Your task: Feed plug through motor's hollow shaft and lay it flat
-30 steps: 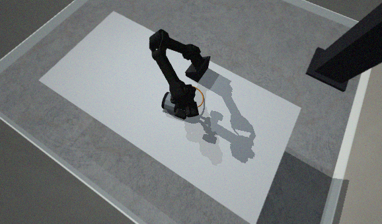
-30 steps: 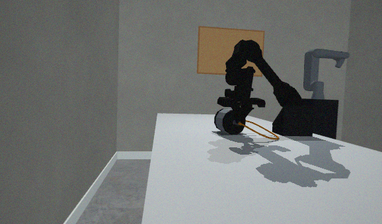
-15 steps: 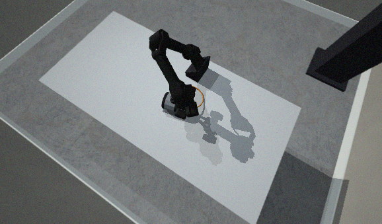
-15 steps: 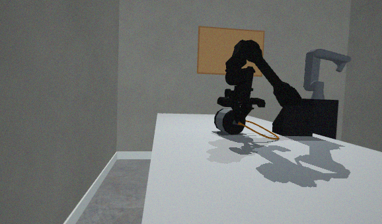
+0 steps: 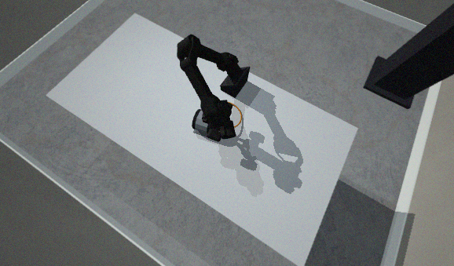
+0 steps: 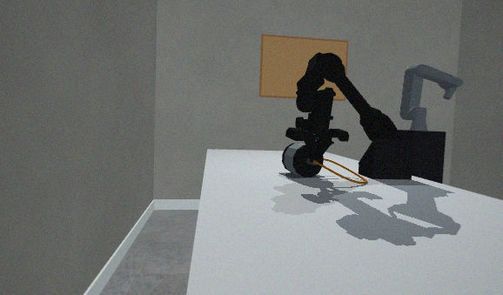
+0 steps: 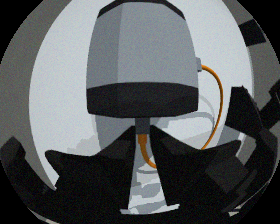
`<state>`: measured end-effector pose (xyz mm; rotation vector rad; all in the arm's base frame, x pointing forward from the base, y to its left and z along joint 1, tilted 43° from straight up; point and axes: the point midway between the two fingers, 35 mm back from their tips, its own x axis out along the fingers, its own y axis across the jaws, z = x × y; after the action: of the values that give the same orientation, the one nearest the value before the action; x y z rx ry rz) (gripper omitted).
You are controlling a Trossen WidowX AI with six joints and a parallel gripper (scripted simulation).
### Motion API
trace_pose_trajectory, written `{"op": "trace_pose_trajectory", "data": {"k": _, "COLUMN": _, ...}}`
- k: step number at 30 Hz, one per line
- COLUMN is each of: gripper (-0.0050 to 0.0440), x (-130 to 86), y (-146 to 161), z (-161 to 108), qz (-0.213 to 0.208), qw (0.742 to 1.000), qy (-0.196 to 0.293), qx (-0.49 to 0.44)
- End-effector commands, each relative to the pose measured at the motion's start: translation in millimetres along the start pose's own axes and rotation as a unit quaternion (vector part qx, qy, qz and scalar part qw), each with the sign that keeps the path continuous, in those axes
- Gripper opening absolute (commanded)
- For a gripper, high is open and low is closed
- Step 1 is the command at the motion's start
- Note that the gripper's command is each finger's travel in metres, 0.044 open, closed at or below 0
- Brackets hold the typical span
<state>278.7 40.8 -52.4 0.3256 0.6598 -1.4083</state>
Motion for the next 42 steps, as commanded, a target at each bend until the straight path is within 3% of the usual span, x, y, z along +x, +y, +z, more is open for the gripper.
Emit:
{"op": "trace_pose_trajectory", "data": {"k": 1, "gripper": 0.0, "x": -0.1, "y": 0.4, "z": 0.9, "qz": 0.002, "qw": 1.0, "qy": -0.001, "qx": 0.0}}
{"op": "trace_pose_trajectory", "data": {"k": 42, "gripper": 0.0, "x": 0.7, "y": 0.4, "z": 5.7, "qz": 0.002, "qw": 1.0, "qy": -0.001, "qx": 0.0}}
